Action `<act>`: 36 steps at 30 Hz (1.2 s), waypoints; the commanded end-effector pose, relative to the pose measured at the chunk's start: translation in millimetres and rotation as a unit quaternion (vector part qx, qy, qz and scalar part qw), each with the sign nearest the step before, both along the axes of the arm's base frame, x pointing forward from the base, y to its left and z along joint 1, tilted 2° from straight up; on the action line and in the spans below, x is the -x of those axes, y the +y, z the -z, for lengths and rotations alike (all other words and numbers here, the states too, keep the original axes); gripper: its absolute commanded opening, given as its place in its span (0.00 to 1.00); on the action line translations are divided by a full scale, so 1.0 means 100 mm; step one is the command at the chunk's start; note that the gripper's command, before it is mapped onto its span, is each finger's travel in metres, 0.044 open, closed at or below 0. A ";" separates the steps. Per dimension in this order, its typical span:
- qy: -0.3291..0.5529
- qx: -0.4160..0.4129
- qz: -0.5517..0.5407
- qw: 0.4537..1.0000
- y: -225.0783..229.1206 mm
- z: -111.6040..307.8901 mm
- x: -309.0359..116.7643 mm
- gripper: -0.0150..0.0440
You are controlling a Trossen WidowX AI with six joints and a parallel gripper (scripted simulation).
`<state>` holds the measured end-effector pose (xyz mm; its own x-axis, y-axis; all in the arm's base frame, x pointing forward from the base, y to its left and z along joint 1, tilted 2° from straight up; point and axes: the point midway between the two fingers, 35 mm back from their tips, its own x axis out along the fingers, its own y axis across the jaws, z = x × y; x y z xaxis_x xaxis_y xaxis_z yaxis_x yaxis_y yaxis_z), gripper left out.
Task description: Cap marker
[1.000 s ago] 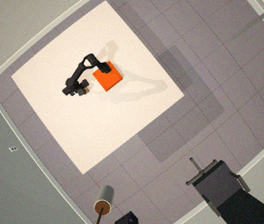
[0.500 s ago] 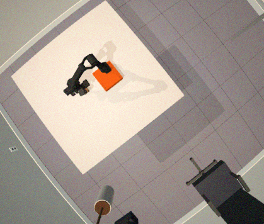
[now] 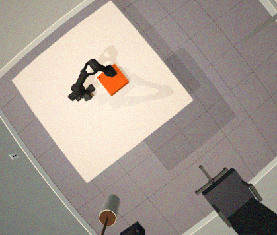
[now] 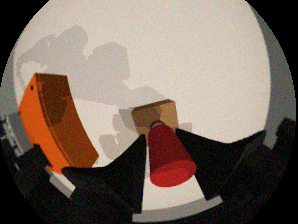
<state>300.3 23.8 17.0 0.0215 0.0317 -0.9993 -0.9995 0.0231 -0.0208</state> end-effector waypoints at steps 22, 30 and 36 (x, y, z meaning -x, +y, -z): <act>0.001 -0.001 0.033 0.999 -0.02 -0.76 0.01 0.91; 0.014 -0.008 0.408 0.913 -0.02 -0.81 0.00 0.56; 0.022 -0.013 0.650 0.759 -0.02 -0.85 0.00 0.29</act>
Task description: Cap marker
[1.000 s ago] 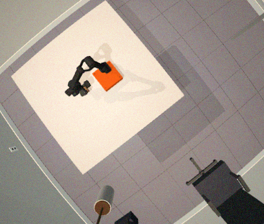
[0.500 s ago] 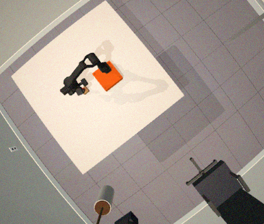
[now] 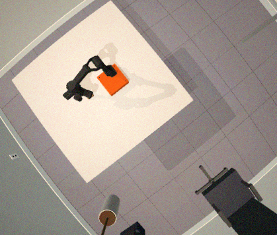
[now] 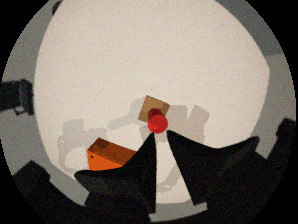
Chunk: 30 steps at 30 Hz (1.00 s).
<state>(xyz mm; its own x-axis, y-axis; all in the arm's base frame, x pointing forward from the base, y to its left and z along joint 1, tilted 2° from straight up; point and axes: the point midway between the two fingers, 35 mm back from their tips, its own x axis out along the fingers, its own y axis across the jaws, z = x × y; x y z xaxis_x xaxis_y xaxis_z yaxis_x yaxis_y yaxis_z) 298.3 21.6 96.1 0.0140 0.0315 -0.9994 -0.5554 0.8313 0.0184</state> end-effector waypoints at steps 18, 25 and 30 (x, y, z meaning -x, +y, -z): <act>0.006 -0.004 0.258 0.966 0.01 0.00 -0.02 0.25; 0.006 -0.004 0.258 0.966 0.01 0.11 -0.02 0.25; 0.006 -0.004 0.258 0.966 0.01 0.18 -0.02 0.25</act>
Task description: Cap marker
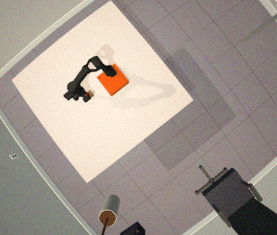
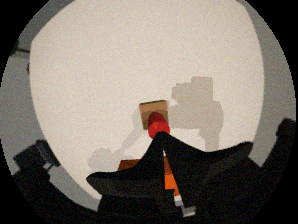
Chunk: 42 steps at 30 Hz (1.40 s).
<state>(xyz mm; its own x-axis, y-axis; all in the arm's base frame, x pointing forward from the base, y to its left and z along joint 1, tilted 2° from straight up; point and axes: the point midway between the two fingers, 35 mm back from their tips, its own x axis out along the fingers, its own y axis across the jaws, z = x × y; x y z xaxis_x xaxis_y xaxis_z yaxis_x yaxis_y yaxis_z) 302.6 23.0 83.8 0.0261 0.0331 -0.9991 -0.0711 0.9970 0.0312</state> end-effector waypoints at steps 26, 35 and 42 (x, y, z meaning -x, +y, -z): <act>-0.005 0.001 0.000 1.000 0.00 0.17 -0.04 0.25; -0.005 0.001 0.000 1.000 -0.02 -0.70 -0.03 0.25; -0.005 0.001 0.000 1.000 -0.02 -0.73 -0.02 0.48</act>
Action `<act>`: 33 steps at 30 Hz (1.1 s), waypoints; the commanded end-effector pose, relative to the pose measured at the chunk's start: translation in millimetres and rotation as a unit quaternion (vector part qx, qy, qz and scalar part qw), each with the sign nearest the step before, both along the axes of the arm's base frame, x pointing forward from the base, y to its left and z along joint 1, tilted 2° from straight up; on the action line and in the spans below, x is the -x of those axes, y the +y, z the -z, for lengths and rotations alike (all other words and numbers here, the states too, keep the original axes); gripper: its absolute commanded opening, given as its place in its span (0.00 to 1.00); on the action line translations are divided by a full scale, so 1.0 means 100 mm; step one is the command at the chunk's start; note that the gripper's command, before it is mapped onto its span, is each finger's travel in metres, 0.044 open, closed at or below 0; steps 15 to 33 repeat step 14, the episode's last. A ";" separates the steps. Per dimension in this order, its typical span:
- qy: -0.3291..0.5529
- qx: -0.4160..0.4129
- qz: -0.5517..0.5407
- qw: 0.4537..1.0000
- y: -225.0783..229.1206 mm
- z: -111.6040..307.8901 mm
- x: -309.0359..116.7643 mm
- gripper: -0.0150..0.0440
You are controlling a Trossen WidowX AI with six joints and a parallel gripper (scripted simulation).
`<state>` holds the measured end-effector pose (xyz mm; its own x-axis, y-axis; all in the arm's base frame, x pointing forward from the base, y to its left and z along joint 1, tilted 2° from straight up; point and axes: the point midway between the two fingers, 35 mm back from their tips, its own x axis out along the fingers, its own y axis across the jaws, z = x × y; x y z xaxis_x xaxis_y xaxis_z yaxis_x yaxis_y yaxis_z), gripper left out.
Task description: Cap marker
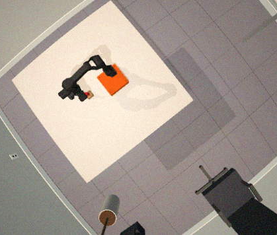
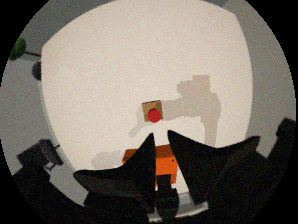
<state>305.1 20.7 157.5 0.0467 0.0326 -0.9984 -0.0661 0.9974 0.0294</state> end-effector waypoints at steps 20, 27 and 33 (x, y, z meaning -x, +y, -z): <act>0.005 0.000 -0.003 1.000 0.00 0.01 0.00 1.00; 0.005 0.000 -0.003 1.000 0.00 0.01 0.00 1.00; 0.005 0.000 -0.003 1.000 0.00 0.01 0.00 1.00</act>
